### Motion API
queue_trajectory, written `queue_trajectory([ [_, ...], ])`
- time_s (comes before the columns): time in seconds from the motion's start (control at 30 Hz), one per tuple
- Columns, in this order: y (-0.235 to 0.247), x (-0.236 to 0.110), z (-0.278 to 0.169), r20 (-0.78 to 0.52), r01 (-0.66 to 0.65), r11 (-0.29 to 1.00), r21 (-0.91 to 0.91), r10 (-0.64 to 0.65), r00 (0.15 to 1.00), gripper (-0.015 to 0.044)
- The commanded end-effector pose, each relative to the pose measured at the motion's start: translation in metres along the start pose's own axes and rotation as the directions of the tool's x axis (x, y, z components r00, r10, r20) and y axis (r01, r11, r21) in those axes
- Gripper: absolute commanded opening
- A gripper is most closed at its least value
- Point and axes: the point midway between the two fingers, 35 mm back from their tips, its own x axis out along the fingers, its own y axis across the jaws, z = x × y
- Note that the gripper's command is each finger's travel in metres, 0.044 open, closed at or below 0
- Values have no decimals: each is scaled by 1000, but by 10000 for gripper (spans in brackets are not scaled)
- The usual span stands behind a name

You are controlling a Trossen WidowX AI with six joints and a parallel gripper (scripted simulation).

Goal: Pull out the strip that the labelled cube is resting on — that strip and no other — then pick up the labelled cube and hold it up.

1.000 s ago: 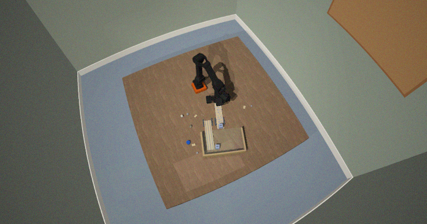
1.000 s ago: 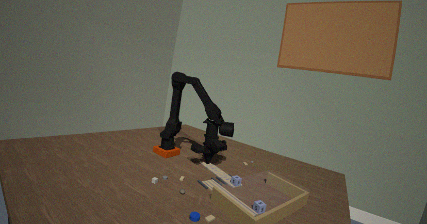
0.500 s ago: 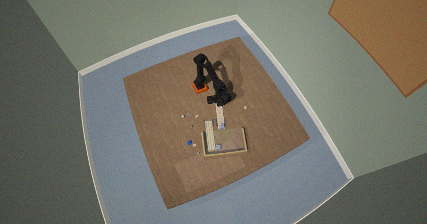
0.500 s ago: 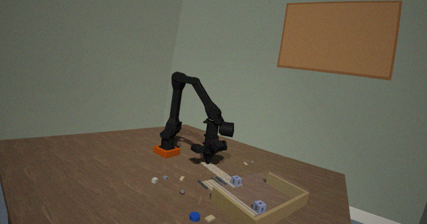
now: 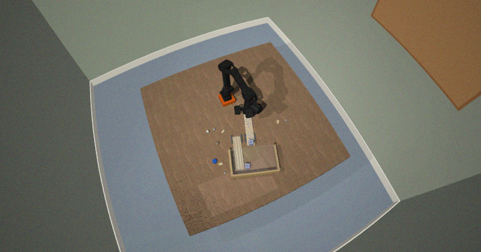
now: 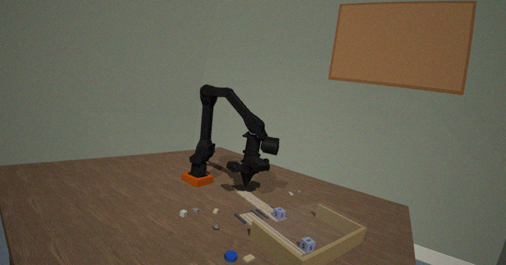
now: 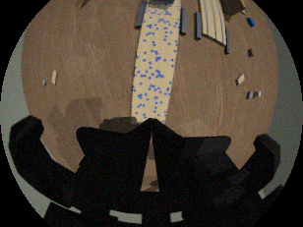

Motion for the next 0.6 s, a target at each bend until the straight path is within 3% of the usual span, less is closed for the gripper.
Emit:
queue_trajectory([
  [0.0,1,-5,7,9,-12,1000,2,12,1000,53],
  [0.47,-4,-7,54,12,-12,1000,19,12,1000,420],
  [0.57,-4,-8,65,13,-12,1000,19,11,1000,440],
])
